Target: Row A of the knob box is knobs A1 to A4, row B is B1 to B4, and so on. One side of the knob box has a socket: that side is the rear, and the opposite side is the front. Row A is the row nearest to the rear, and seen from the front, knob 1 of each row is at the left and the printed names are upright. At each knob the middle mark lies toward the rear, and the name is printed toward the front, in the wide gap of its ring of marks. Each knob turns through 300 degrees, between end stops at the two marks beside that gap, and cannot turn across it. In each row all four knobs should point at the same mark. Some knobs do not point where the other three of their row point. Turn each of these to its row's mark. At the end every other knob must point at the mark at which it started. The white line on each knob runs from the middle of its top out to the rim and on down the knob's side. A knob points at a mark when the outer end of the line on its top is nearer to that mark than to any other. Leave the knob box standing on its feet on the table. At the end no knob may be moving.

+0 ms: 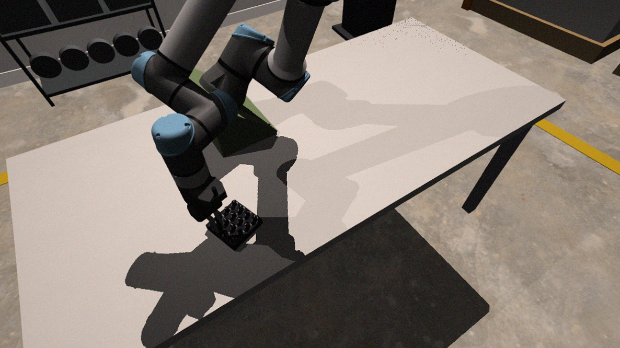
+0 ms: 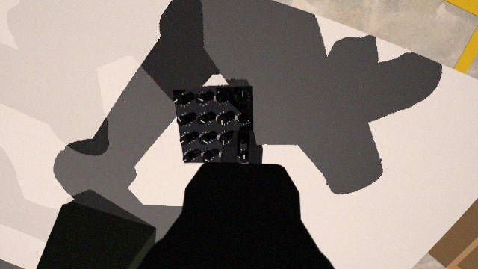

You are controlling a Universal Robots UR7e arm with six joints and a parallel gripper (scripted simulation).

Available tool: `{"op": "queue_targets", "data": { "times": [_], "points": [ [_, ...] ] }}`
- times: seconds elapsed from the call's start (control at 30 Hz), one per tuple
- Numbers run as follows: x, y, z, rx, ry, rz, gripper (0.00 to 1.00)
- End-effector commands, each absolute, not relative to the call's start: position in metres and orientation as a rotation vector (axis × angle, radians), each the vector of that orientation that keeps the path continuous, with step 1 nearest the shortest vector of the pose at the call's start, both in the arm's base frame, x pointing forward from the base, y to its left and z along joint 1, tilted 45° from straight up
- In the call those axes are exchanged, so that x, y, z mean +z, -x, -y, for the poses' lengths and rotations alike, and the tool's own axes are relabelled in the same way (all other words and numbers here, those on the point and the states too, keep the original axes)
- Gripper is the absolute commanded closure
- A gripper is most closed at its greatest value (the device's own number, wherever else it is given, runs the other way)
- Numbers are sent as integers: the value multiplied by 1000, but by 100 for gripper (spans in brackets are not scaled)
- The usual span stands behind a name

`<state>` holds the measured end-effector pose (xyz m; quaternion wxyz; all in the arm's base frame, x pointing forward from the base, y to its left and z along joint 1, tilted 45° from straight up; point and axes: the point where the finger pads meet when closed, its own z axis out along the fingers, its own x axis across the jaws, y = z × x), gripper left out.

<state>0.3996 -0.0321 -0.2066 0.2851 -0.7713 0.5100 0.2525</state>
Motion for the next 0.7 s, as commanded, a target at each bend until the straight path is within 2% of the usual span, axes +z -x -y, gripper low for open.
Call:
{"op": "queue_targets", "data": {
  "times": [0.0, 0.67],
  "points": [
    [-207, -399, 30, 679, 2061, -1363, 70],
    [-207, -399, 30, 679, 2061, -1363, 70]
  ]
}}
